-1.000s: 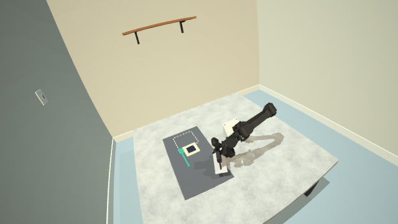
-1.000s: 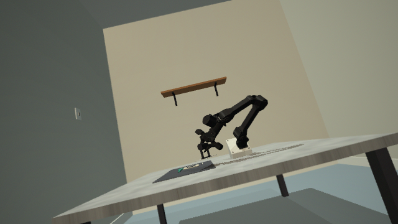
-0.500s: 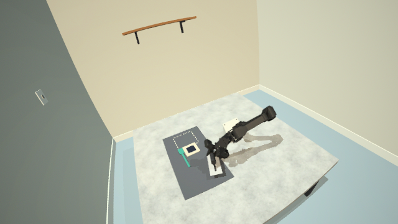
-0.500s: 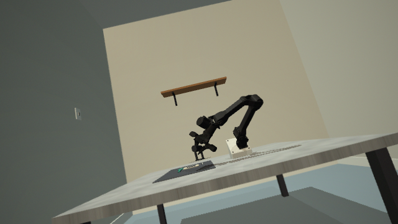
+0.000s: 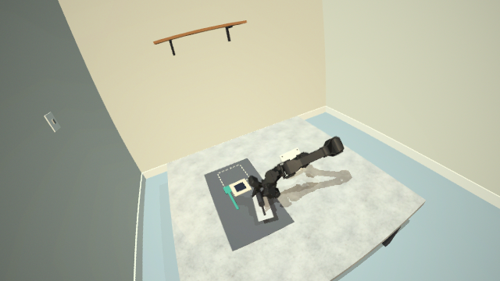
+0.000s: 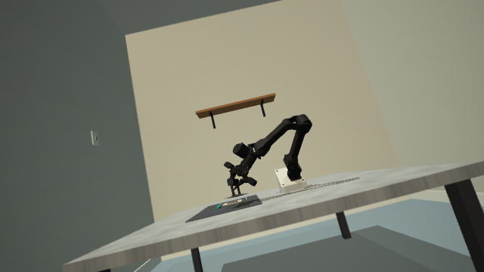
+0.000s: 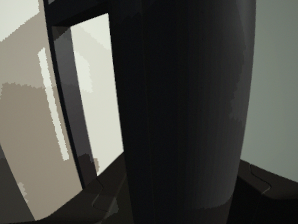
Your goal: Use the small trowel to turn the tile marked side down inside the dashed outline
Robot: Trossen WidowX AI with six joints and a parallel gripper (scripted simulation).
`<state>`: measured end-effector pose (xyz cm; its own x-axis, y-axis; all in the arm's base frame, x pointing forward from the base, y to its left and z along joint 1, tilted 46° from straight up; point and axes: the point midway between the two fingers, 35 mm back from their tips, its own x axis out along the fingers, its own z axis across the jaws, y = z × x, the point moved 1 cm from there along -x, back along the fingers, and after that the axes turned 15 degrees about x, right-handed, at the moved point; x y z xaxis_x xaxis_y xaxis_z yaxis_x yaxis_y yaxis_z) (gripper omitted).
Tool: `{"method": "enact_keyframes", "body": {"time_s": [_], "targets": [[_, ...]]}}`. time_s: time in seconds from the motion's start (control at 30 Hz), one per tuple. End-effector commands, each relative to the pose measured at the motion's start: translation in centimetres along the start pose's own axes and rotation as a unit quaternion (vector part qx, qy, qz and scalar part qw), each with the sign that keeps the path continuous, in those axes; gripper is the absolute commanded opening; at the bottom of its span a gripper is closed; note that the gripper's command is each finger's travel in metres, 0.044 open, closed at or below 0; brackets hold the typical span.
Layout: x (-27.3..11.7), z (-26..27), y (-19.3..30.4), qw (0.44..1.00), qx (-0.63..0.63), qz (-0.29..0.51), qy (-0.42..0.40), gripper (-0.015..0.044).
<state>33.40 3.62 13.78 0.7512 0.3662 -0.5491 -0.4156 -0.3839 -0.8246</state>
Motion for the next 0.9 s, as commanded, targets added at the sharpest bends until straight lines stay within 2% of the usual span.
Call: {"method": "enact_keyframes", "body": {"time_s": [0.0,0.87], "targets": [[0.7,-1.2,0.3,1.000,-0.010,-0.016,0.001,0.0000],[4.0,-5.7,3.4,0.992,-0.076,-0.099,-0.013,0.0000]]}}
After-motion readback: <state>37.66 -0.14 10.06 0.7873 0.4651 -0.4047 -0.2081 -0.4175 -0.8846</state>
